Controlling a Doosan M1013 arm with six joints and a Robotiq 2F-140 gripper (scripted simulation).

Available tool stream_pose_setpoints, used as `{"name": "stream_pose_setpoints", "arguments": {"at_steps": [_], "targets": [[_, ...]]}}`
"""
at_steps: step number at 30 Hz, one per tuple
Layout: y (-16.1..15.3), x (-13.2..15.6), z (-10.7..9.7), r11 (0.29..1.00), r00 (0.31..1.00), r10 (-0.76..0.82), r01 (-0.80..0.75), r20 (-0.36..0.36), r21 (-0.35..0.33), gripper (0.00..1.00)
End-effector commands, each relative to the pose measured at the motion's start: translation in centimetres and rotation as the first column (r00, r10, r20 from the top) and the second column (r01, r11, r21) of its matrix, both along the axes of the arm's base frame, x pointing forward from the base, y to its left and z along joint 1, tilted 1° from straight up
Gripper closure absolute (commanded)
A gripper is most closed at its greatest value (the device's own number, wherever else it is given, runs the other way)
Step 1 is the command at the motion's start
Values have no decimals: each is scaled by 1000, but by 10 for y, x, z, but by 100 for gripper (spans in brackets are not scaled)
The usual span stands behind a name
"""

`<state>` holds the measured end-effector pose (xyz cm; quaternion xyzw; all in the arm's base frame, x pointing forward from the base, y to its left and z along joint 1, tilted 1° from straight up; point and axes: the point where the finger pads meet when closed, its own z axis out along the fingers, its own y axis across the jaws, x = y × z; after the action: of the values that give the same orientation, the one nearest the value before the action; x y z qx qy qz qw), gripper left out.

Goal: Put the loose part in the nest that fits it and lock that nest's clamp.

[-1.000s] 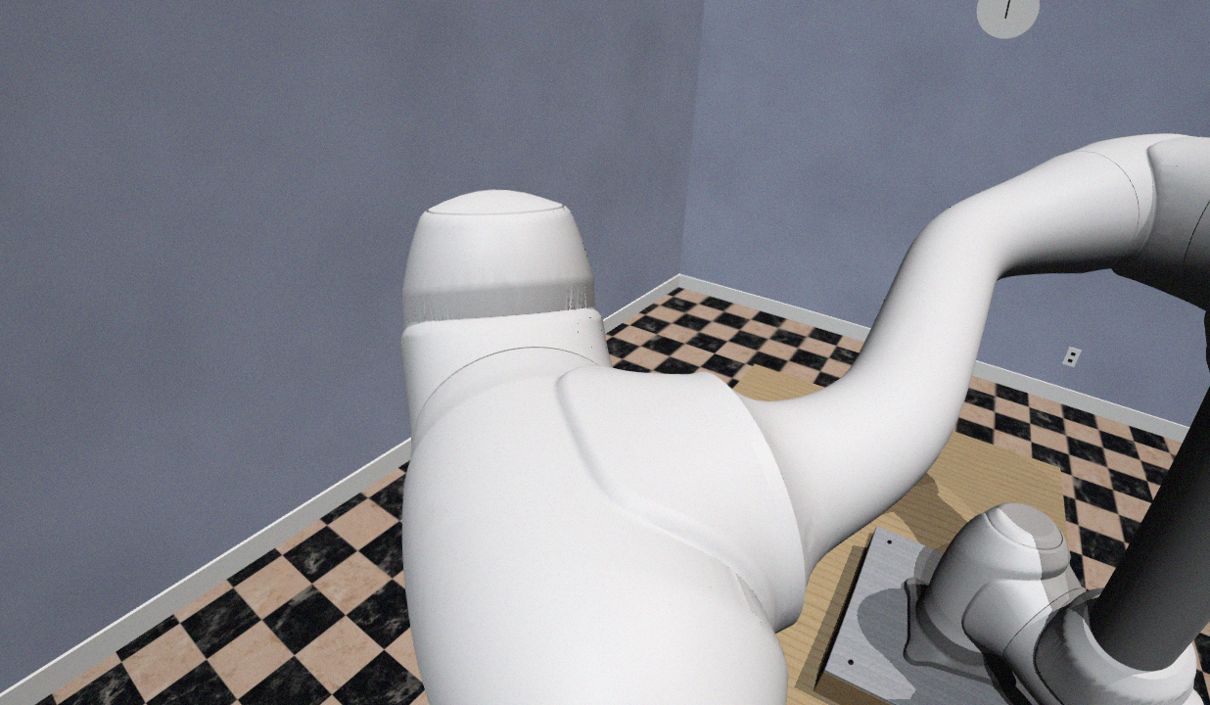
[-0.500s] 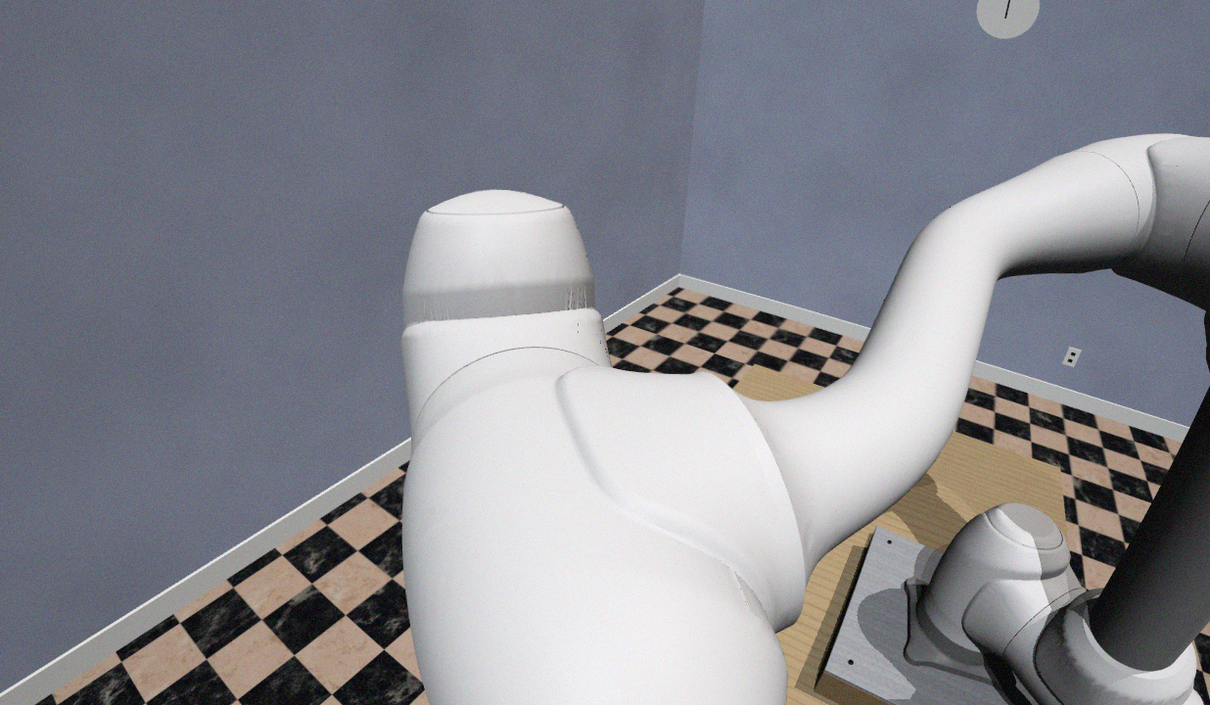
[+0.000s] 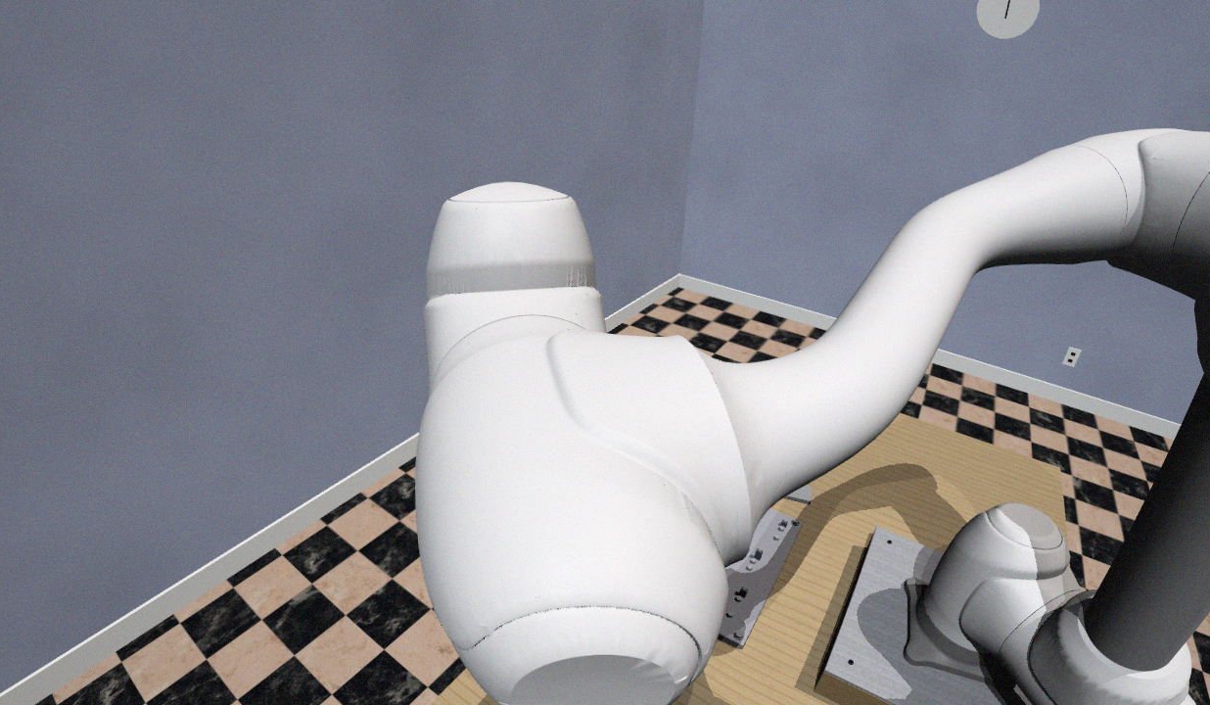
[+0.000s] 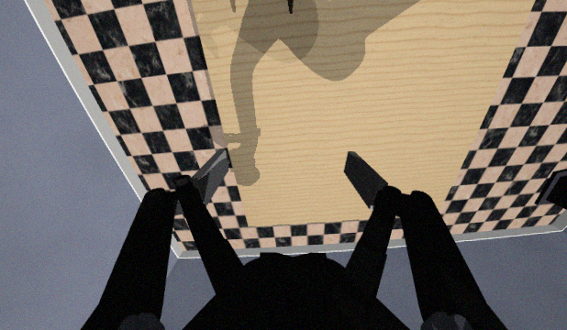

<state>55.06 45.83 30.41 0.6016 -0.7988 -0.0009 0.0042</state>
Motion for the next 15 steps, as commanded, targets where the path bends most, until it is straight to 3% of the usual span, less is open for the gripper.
{"name": "stream_pose_setpoints", "arguments": {"at_steps": [1, 2, 4, 8, 10, 13, 14, 15], "targets": [[-44, 17, -7, 996, 996, 87, -87, 4, 2, 0], [-62, 22, -10, 992, 992, 123, -123, 4, 2, 0], [-62, 22, -10, 992, 992, 123, -123, 4, 2, 0], [-124, 35, -19, 968, 968, 250, -250, 4, 2, 0], [-124, 35, -19, 968, 968, 250, -250, 4, 2, 0], [-173, 41, -27, 938, 938, 346, -346, 4, 2, 0], [-173, 41, -27, 938, 938, 346, -346, 4, 2, 0], [-198, 42, -31, 918, 918, 397, -397, 3, 2, 0]]}}
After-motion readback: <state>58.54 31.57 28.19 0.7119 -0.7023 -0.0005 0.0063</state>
